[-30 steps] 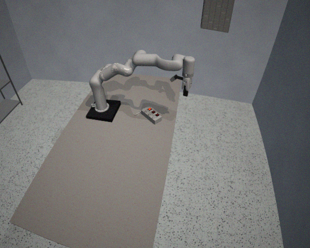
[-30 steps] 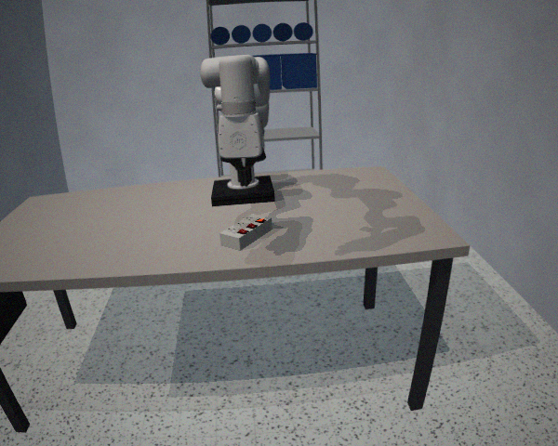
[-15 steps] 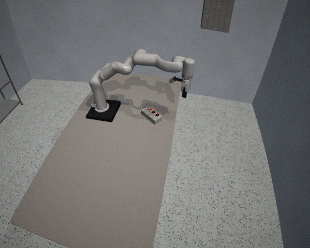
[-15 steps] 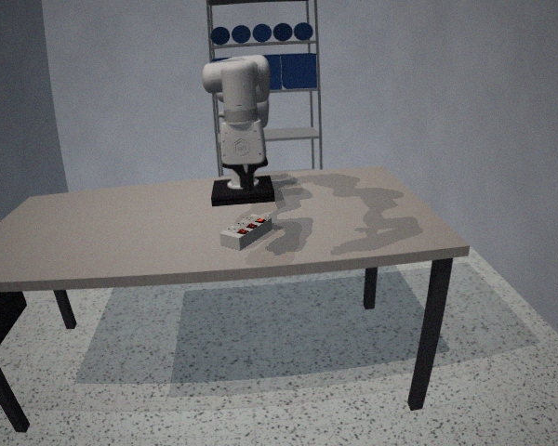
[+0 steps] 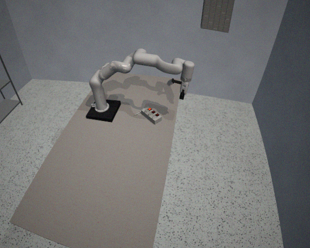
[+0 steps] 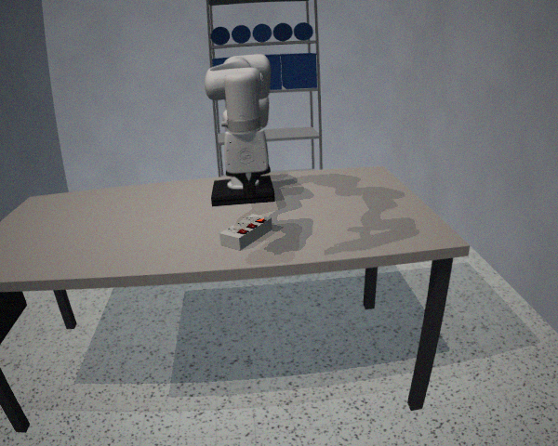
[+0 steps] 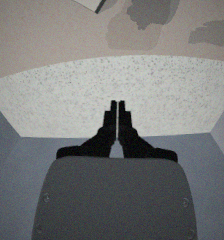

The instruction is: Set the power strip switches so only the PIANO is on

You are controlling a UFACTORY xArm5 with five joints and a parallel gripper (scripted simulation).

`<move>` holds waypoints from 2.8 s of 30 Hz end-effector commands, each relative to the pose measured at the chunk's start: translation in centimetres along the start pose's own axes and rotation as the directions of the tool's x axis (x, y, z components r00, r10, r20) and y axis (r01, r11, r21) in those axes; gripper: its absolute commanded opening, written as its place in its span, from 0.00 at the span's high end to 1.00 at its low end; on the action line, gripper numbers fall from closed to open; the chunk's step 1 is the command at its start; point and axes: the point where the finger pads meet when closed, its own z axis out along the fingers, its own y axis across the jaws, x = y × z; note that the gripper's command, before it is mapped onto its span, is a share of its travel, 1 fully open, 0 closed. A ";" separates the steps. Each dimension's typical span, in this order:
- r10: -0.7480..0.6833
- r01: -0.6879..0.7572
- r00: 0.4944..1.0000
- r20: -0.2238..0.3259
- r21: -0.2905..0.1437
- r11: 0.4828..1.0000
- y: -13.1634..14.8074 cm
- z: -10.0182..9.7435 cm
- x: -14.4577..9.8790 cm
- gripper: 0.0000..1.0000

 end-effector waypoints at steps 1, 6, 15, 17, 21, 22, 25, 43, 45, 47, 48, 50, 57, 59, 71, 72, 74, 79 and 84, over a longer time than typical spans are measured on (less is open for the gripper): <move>-0.002 0.002 1.000 0.012 -0.001 1.000 0.0 -0.3 -0.1 1.00; -0.002 0.002 1.000 0.012 -0.001 1.000 0.0 -0.3 -0.1 1.00; -0.058 0.058 0.998 -0.013 0.001 0.998 0.2 0.8 0.7 1.00; -0.058 0.058 0.998 -0.013 0.001 0.998 0.2 0.8 0.7 1.00; -0.111 0.111 0.993 -0.037 0.001 0.994 0.3 1.9 1.6 1.00; -0.162 0.162 0.985 -0.060 -0.002 0.987 0.4 2.9 2.5 1.00; -0.162 0.162 0.985 -0.060 -0.002 0.987 0.4 2.9 2.5 1.00; -0.255 0.255 0.962 -0.102 -0.012 0.967 0.6 4.7 4.3 1.00; -0.255 0.255 0.962 -0.102 -0.012 0.967 0.6 4.7 4.3 1.00; -0.255 0.255 0.962 -0.102 -0.012 0.967 0.6 4.7 4.3 1.00; -0.255 0.255 0.962 -0.102 -0.012 0.967 0.6 4.7 4.3 1.00; -0.255 0.255 0.962 -0.102 -0.012 0.967 0.6 4.7 4.3 1.00; -0.336 0.335 0.932 -0.139 -0.028 0.942 0.7 6.3 6.1 1.00; -0.336 0.335 0.932 -0.139 -0.028 0.942 0.7 6.3 6.1 1.00; -0.404 0.403 0.899 -0.168 -0.046 0.914 0.8 7.7 7.9 1.00; -0.404 0.403 0.899 -0.168 -0.046 0.914 0.8 7.7 7.9 1.00; -0.404 0.403 0.899 -0.168 -0.046 0.914 0.8 7.7 7.9 1.00; -0.461 0.458 0.866 -0.192 -0.065 0.887 0.8 8.9 9.5 1.00; -0.461 0.458 0.866 -0.192 -0.065 0.887 0.8 8.9 9.5 1.00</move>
